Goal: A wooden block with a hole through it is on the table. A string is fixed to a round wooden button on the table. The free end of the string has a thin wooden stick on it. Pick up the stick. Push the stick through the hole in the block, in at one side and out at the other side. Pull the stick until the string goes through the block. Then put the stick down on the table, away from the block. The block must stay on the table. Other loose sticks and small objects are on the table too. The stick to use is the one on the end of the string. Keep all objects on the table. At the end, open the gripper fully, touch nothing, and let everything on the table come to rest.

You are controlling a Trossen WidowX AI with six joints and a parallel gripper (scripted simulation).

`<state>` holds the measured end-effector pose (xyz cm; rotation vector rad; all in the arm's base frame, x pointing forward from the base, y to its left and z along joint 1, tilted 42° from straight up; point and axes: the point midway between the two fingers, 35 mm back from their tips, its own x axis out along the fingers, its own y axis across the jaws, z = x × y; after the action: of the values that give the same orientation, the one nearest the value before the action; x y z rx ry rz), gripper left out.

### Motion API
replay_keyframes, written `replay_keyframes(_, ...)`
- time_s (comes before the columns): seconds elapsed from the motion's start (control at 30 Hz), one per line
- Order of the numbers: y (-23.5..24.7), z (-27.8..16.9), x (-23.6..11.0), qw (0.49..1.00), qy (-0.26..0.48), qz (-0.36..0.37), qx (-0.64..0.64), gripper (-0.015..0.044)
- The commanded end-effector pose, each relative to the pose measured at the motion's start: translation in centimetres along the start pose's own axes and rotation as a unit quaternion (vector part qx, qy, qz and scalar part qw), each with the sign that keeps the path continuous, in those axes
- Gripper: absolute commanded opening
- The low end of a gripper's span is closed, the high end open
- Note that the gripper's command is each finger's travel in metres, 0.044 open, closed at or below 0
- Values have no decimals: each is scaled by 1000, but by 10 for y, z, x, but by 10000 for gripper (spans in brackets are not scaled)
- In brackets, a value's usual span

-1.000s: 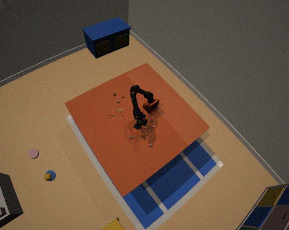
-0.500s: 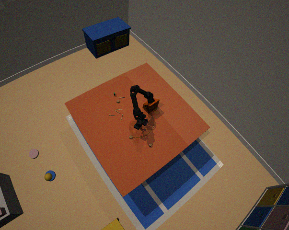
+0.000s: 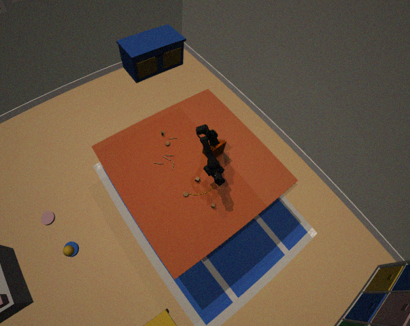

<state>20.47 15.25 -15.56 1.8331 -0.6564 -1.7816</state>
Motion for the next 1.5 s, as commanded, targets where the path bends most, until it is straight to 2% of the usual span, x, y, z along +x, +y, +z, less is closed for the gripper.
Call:
replay_keyframes(0.0,-21,25,4,988,-2,1,-156,440)
replay_keyframes(0.2,-21,25,4,988,-2,1,-156,440)
replay_keyframes(0.6,-21,25,4,988,-2,1,-156,125)
replay_keyframes(1.0,-21,25,6,988,-2,1,-156,121)
replay_keyframes(1.47,-22,24,28,988,-2,1,-155,121)
